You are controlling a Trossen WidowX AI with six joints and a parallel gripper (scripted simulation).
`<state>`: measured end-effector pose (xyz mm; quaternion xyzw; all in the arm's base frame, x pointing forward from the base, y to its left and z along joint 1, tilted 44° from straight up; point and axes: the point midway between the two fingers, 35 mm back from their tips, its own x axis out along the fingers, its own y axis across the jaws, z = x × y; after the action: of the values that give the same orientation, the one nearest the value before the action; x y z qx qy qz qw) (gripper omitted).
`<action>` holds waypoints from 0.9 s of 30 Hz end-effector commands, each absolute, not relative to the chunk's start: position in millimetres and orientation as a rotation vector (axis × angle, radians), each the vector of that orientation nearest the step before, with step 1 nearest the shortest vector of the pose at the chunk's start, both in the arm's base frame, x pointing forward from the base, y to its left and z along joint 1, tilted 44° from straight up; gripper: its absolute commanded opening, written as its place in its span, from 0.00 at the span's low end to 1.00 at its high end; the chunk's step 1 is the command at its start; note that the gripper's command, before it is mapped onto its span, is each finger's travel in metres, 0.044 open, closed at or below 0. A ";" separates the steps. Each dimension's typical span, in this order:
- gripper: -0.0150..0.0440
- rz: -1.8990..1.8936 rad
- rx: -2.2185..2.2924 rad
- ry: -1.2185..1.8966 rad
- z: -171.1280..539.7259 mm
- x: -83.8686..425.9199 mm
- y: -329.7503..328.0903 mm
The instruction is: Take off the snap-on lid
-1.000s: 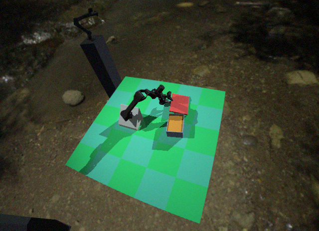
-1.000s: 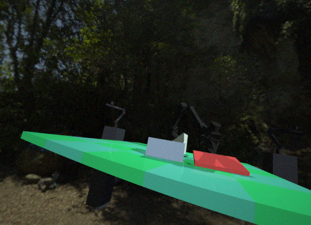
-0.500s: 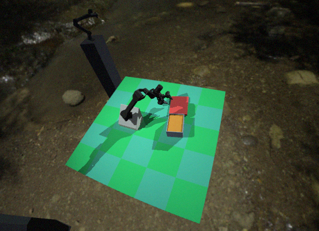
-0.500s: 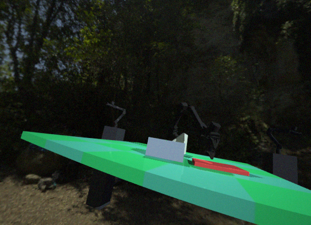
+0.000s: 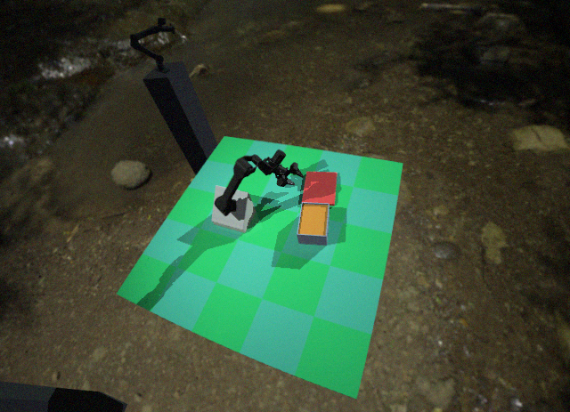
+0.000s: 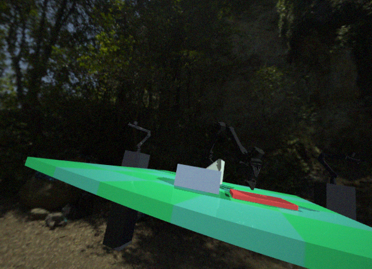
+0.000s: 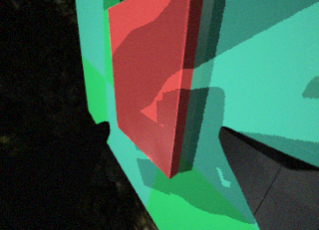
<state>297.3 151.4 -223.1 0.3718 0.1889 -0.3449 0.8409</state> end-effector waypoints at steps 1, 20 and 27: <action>1.00 -0.729 0.784 0.395 -221.0 286.9 151.1; 1.00 -0.730 0.785 0.397 -204.9 274.9 167.2; 1.00 -0.730 0.786 0.398 -194.7 271.2 176.3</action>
<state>272.0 169.9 -201.9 0.3690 0.1915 -0.3469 0.8407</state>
